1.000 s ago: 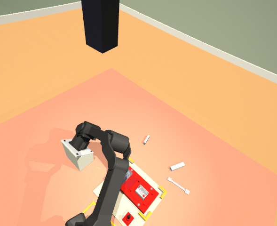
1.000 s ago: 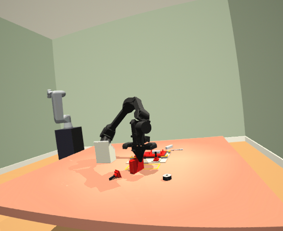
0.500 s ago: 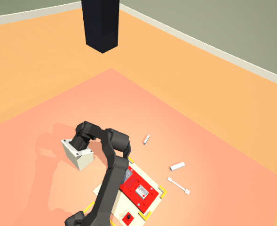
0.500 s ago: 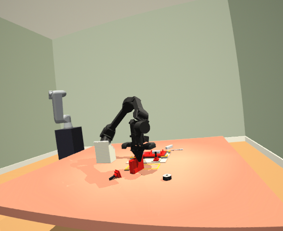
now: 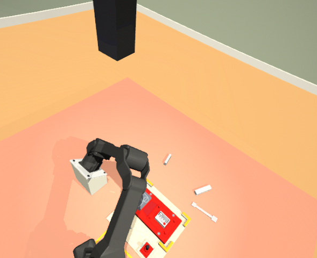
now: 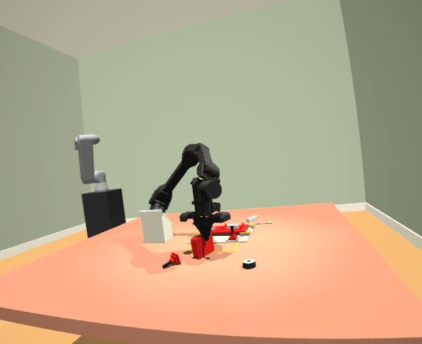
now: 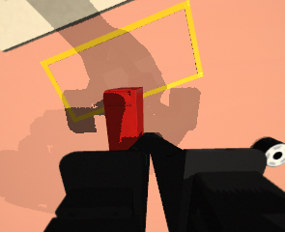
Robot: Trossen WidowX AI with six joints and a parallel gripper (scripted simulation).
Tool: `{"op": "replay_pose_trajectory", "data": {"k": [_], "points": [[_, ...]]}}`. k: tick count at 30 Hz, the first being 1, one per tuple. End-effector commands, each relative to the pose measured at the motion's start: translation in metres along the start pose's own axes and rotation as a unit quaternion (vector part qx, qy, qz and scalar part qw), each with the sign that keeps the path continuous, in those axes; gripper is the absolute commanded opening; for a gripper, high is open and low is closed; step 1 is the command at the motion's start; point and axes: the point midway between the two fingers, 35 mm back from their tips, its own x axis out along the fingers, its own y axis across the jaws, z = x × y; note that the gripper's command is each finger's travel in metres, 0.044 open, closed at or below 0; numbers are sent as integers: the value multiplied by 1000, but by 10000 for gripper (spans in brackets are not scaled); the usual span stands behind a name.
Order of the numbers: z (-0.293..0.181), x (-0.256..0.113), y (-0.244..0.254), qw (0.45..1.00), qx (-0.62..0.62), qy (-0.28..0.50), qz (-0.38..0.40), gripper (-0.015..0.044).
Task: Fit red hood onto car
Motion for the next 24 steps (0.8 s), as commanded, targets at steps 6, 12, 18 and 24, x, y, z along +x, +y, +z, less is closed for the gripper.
{"op": "replay_pose_trajectory", "data": {"k": [6, 12, 18, 24], "points": [[-1, 0, 5, 1000, -1, 1, 0, 0], [-1, 0, 7, 1000, -1, 1, 1, 0], [-1, 0, 10, 1000, -1, 1, 1, 0], [-1, 0, 13, 1000, -1, 1, 1, 0]]}}
